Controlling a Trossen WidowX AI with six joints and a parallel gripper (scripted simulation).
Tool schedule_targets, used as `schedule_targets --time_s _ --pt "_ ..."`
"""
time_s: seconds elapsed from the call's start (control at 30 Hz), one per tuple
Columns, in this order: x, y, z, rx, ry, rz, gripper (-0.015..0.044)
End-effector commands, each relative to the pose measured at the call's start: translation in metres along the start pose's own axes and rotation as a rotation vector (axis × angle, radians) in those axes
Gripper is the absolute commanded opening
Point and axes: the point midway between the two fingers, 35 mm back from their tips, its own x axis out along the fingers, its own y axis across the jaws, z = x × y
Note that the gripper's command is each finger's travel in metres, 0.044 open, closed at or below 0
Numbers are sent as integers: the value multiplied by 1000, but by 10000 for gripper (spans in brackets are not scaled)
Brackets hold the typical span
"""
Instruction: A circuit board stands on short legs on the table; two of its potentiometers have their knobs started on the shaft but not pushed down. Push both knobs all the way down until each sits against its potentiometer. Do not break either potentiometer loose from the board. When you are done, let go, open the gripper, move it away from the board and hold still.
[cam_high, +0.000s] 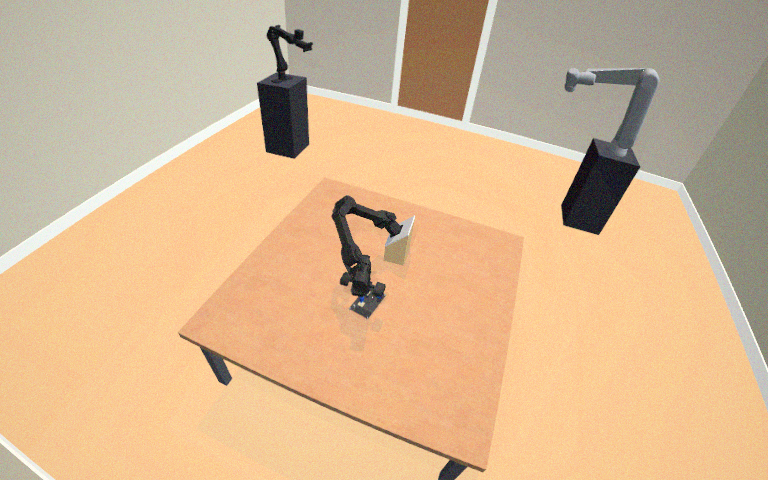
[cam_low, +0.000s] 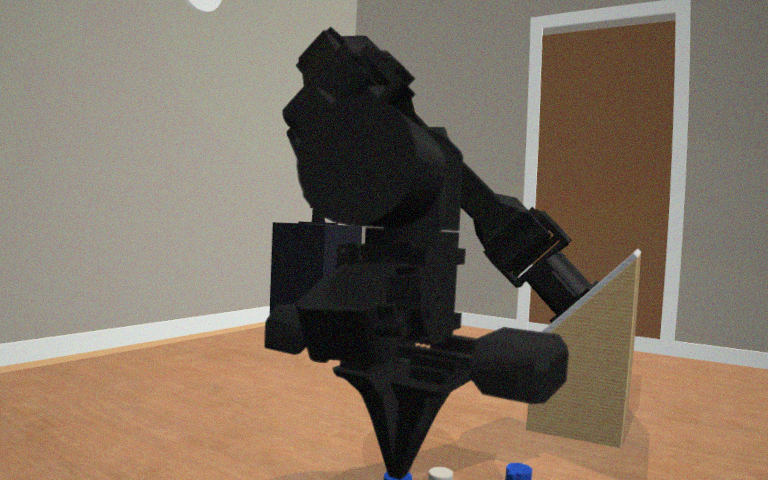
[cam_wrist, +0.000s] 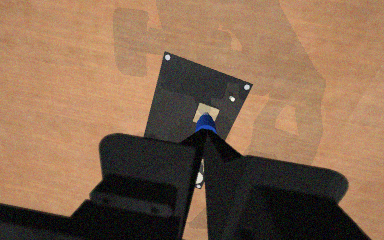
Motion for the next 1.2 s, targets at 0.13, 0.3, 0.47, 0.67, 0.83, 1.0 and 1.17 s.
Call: schedule_targets --time_s 0.13,0.3,0.47,0.67,0.83,1.0,1.17 --pt "13 -3 0 20 13 -2 0" --pt "16 -3 0 20 13 -2 0" --pt "16 -3 0 20 13 -2 0" --pt "18 -3 0 20 13 -2 0" --pt "18 -3 0 20 13 -2 0" --pt "18 -3 0 20 13 -2 0" --pt "19 -3 0 20 13 -2 0"
